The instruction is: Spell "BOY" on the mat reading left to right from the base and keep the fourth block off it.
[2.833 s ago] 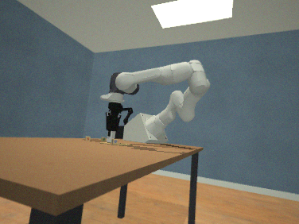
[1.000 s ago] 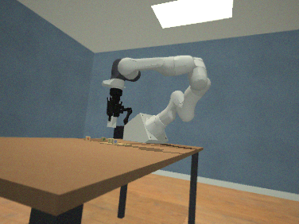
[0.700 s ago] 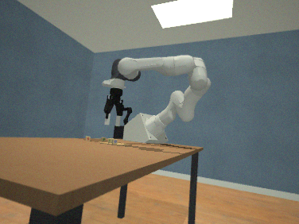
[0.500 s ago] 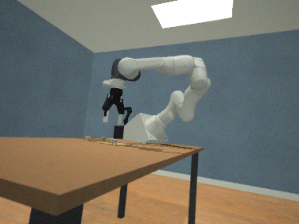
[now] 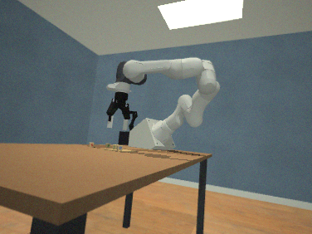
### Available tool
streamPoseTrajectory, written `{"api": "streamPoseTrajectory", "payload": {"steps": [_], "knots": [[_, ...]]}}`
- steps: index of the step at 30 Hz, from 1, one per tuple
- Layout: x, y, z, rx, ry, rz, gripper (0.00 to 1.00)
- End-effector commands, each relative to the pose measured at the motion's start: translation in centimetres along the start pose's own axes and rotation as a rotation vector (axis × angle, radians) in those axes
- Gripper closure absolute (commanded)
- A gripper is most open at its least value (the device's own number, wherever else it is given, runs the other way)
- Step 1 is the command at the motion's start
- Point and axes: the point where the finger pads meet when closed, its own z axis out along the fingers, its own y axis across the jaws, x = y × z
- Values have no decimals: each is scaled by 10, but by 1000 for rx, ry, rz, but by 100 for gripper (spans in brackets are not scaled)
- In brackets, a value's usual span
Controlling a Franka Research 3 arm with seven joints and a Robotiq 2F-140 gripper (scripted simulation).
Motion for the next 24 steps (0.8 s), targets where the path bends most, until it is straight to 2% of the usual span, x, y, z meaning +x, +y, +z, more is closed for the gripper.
{"api": "streamPoseTrajectory", "payload": {"steps": [1, 3, 24], "knots": [[-1, -1, 0, -2, -2, 90, 0], [-2, -1, 0, -2, -3, 160, 0], [-5, -1, 2, -4, -9, 446, 0]]}}
